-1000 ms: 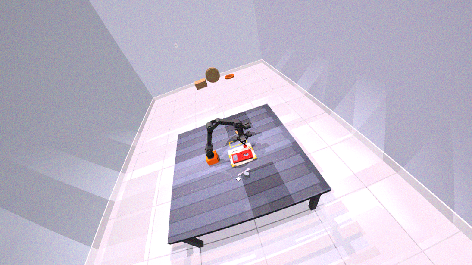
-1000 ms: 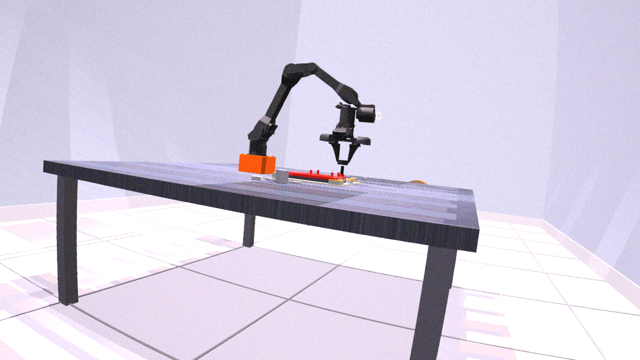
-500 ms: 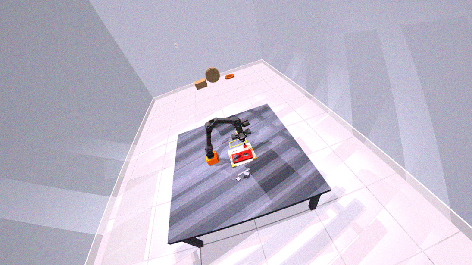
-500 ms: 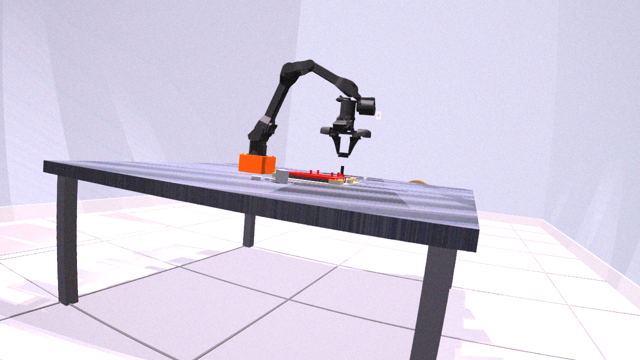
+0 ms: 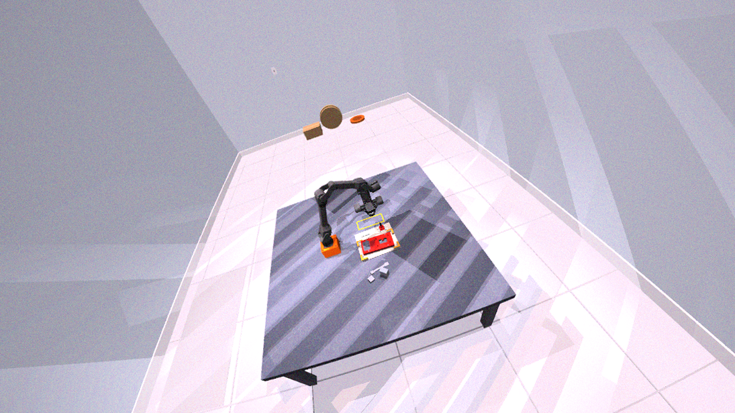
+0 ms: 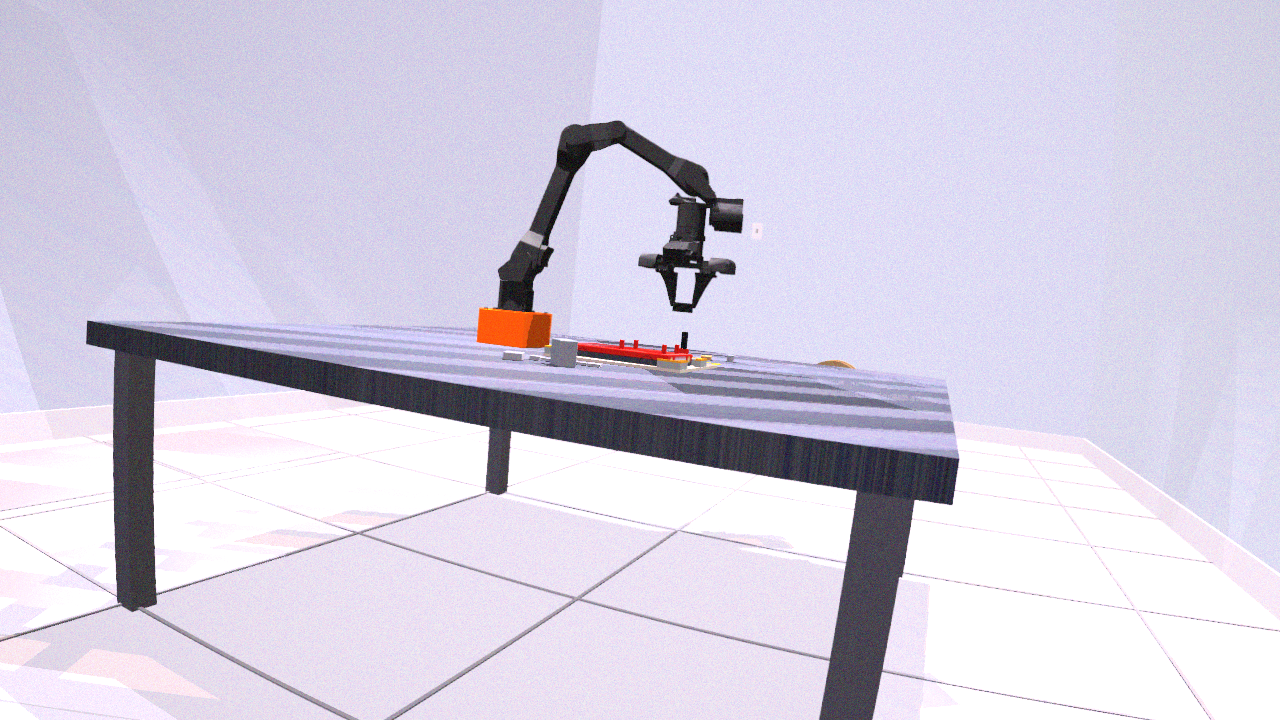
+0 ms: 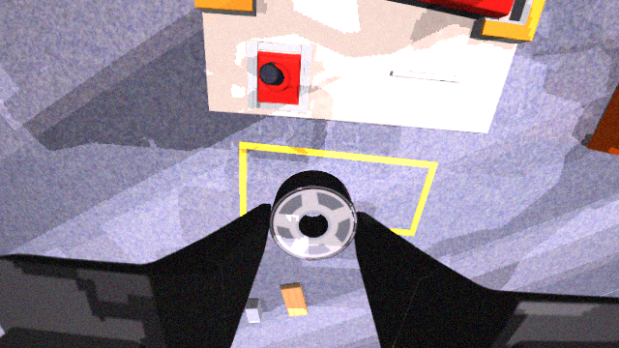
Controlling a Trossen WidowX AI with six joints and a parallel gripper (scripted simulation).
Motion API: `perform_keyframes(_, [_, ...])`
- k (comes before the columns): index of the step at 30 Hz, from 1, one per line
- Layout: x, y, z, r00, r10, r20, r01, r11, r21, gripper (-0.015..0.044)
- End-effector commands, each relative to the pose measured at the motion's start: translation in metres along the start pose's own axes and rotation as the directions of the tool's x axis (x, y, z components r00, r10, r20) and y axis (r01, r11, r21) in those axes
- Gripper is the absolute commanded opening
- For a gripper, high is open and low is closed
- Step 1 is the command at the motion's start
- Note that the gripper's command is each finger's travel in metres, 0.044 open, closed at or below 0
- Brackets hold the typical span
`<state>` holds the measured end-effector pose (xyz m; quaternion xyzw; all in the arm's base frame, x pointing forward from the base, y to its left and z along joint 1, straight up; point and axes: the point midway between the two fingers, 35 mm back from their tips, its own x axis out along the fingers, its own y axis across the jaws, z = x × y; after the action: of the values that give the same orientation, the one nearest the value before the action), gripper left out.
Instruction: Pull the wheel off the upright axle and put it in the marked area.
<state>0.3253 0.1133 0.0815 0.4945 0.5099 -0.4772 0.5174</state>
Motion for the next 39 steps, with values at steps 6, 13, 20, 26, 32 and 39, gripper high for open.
perform_keyframes(6, [-0.002,-0.024,-0.032,1.0,-0.001,-0.001,0.001,1.0,0.004,0.0])
perform_keyframes(13, [0.002,-0.028,-0.037,1.0,-0.001,-0.001,0.001,1.0,0.005,0.0])
perform_keyframes(20, [0.018,-0.028,-0.037,1.0,-0.002,-0.001,0.002,1.0,0.005,0.0])
perform_keyframes(26, [0.048,-0.026,-0.038,1.0,-0.001,-0.001,0.001,1.0,0.005,0.0])
perform_keyframes(32, [0.092,-0.027,-0.037,1.0,-0.002,-0.001,0.002,1.0,0.005,0.0])
perform_keyframes(39, [0.102,-0.029,-0.037,1.0,-0.002,-0.001,0.002,1.0,0.005,0.0])
